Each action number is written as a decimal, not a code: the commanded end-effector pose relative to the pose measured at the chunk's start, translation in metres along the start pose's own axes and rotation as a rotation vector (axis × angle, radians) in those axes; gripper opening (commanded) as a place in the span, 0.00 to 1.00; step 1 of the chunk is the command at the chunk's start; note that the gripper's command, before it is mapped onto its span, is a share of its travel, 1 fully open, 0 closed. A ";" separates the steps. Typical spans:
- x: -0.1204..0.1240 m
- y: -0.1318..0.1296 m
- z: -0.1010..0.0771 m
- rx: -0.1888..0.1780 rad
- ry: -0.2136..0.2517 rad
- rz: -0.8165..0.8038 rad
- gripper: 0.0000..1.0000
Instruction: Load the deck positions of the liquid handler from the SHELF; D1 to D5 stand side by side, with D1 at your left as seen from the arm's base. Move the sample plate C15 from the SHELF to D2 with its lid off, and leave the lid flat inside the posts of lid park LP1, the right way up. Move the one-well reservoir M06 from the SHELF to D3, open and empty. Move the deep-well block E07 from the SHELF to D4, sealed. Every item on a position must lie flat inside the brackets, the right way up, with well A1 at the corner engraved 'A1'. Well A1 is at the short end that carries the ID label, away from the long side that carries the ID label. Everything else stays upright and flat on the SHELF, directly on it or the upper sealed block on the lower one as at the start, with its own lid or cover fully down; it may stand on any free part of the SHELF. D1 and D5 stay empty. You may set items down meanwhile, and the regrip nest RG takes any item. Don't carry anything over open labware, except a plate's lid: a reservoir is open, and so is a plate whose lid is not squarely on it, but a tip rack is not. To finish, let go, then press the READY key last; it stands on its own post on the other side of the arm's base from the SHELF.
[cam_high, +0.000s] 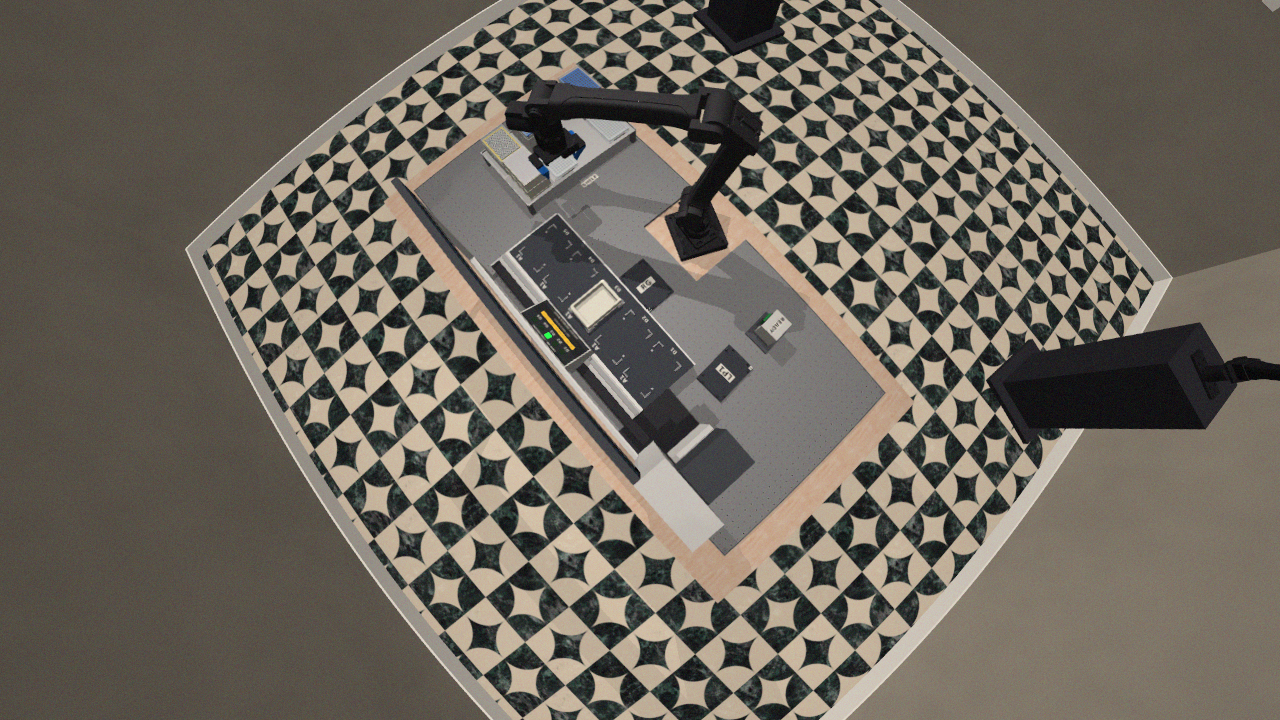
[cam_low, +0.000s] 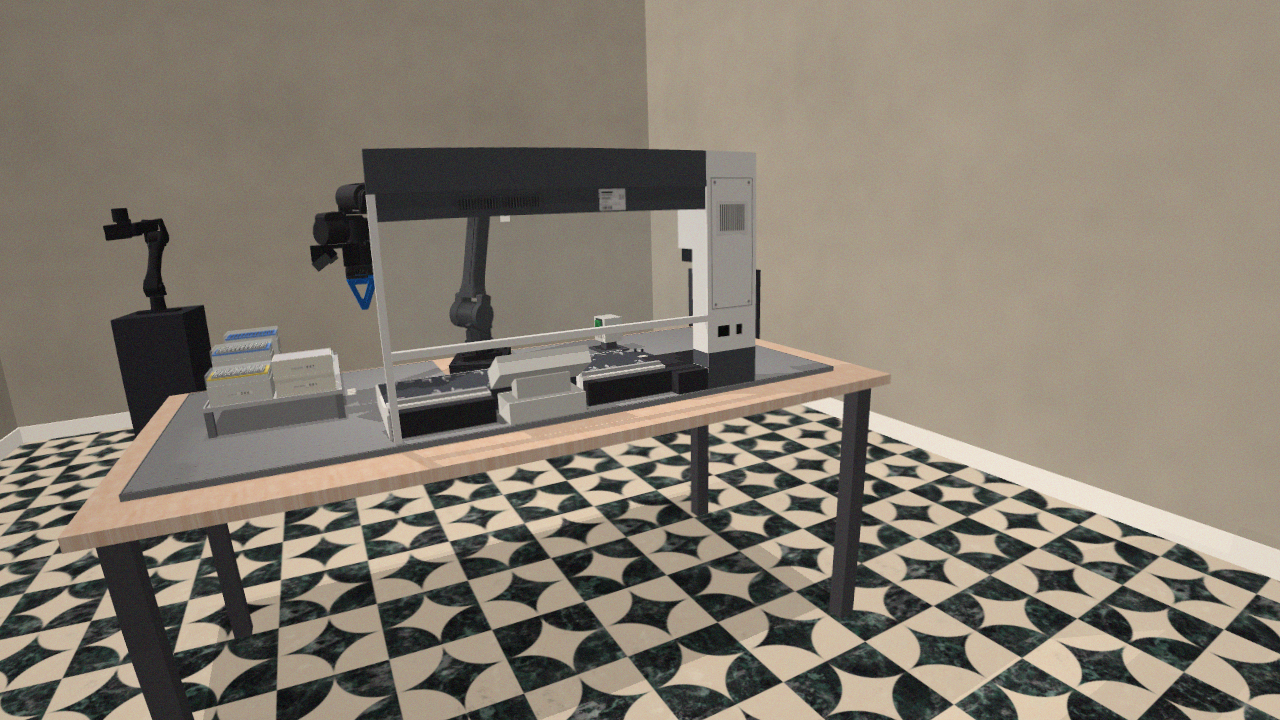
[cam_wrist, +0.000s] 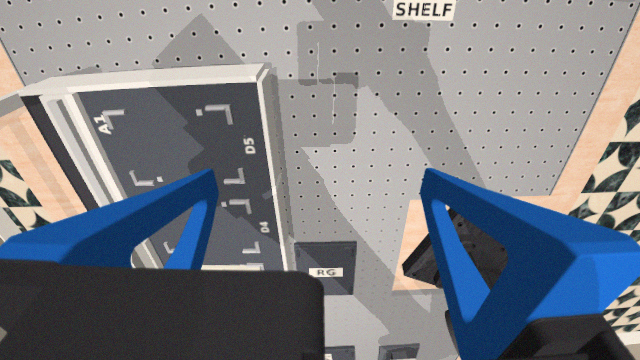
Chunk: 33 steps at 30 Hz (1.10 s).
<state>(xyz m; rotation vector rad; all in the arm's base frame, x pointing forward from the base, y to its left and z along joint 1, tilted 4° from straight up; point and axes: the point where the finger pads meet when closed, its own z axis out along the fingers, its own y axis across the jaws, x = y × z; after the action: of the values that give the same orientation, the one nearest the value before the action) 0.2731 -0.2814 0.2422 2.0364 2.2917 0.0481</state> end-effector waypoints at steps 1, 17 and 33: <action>-0.002 -0.002 0.002 0.004 0.009 -0.019 1.00; -0.006 0.067 -0.020 -0.028 -0.031 -0.019 1.00; -0.068 0.060 -0.020 -0.028 -0.032 -0.018 1.00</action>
<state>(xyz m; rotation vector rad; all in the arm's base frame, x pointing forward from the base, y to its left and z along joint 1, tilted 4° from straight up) 0.3327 -0.3177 0.2544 2.0146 2.2881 0.0477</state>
